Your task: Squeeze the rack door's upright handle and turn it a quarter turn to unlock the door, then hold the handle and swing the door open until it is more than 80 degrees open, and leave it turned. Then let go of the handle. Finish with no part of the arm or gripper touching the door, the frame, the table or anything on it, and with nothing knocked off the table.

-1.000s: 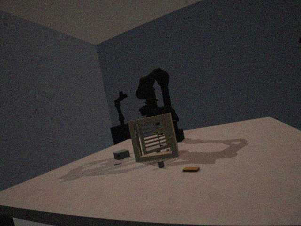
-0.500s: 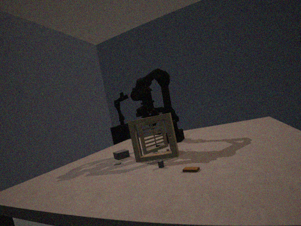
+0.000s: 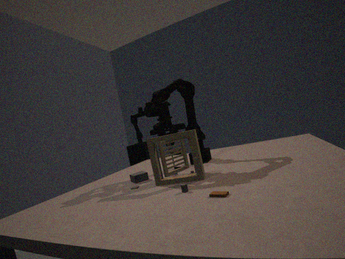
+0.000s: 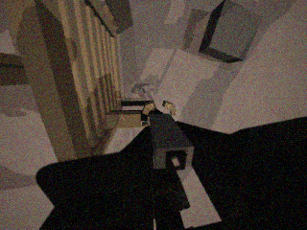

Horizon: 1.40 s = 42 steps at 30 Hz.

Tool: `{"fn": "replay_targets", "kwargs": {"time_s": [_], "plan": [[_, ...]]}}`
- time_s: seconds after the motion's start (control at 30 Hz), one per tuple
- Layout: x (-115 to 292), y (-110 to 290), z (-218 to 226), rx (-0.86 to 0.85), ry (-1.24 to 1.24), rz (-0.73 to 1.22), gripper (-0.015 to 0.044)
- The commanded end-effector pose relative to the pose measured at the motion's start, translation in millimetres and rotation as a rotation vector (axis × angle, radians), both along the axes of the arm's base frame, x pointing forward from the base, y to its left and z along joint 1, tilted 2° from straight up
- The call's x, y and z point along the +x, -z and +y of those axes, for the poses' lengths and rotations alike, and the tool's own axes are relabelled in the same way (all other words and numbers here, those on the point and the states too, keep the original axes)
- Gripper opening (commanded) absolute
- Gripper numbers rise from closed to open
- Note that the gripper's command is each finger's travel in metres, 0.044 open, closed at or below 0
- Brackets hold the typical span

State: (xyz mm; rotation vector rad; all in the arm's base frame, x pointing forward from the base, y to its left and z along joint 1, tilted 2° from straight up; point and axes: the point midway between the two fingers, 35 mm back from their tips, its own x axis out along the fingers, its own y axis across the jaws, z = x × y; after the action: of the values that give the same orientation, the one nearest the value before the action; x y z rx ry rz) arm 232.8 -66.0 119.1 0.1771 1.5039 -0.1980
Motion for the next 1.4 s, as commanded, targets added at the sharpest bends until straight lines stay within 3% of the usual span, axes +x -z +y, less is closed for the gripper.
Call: {"fn": "replay_targets", "kwargs": {"time_s": [0.0, 1.03, 1.37], "plan": [[1.2, -0.6, -6.5, -0.001, -0.072, -0.002, 0.0011], [17.8, -3.1, -63.9, -0.032, -0.518, 0.007, 0.0011], [18.3, -3.1, -65.1, -0.033, -0.527, 0.007, 0.0011]]}}
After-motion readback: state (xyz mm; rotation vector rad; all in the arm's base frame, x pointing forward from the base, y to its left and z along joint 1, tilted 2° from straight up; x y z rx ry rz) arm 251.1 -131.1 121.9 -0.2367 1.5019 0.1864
